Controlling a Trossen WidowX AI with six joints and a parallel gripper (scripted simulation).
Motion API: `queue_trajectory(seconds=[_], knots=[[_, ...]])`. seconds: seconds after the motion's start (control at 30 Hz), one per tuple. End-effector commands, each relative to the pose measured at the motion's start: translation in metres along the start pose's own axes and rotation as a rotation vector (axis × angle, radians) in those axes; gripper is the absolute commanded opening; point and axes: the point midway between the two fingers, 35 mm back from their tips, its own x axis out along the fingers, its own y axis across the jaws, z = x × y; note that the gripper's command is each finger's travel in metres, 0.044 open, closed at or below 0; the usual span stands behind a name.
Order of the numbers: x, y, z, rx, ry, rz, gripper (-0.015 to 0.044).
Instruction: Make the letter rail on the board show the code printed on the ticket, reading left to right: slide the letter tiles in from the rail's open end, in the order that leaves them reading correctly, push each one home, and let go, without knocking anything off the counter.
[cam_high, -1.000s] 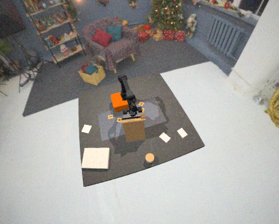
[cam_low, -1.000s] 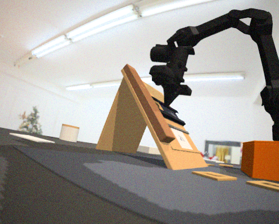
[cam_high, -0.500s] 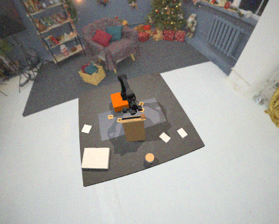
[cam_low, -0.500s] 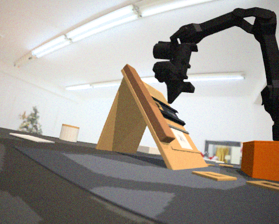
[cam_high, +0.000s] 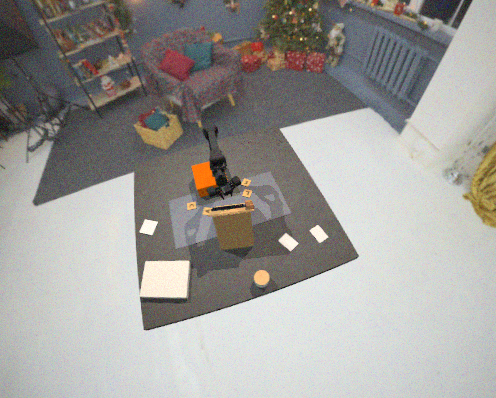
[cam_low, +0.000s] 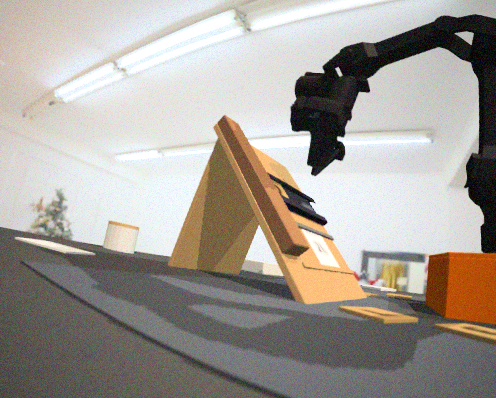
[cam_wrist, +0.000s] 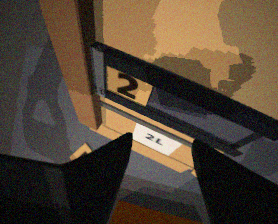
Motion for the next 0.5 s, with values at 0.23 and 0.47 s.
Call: queue_trajectory(seconds=[0.23,0.47], knots=[[-0.088,-0.017,-0.038,-0.834,-0.348,-0.056,0.044],[-0.115,-0.014,-0.053,-1.146,-0.451,-0.192,0.044]])
